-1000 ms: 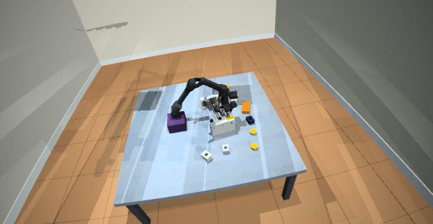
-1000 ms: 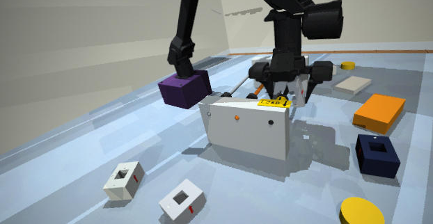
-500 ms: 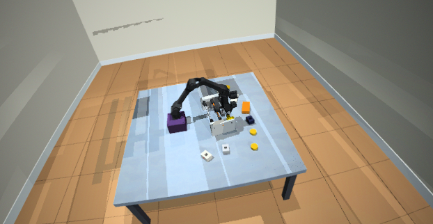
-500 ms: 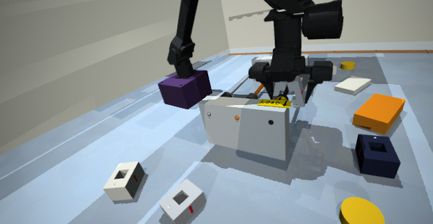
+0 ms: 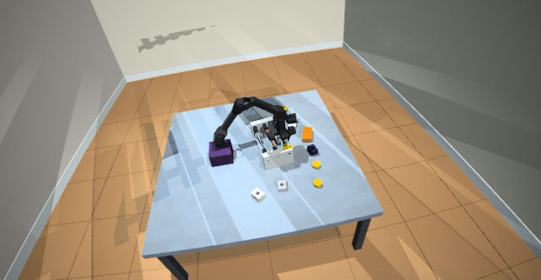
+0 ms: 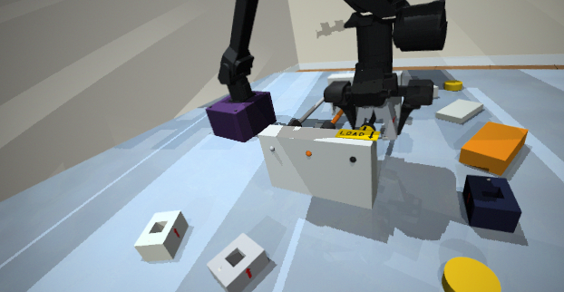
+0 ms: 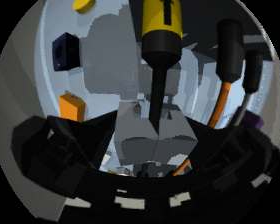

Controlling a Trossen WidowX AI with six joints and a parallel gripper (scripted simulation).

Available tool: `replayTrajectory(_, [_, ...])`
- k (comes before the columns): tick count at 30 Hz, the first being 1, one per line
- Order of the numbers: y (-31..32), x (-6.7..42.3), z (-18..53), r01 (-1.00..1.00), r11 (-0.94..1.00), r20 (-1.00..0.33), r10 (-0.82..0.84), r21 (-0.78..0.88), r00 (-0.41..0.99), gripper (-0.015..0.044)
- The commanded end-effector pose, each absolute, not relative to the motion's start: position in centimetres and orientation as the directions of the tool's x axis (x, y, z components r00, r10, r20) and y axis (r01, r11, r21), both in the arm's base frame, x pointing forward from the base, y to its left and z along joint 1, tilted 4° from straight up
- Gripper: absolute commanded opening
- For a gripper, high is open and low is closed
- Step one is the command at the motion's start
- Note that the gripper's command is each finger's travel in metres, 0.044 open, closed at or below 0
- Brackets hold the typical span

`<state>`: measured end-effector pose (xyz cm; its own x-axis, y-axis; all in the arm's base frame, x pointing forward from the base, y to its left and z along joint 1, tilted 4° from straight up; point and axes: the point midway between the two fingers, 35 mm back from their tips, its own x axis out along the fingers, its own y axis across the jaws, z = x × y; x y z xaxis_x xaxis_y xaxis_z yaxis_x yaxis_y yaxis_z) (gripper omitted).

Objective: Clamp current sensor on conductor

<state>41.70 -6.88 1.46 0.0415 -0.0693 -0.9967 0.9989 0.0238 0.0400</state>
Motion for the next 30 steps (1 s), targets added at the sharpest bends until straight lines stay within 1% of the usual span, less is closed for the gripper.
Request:
replayTrajectory(1, [-6.9, 41.7, 1.5, 0.999, 0.023, -0.997, -0.069, 0.042, 0.043, 0.0])
replayTrajectory(18, [-6.9, 41.7, 1.5, 0.999, 0.024, -0.997, -0.069, 0.041, 0.042, 0.0])
replayTrajectory(30, [-6.8, 41.6, 3.1, 0.998, 0.029, -0.996, -0.071, 0.053, 0.055, 0.0])
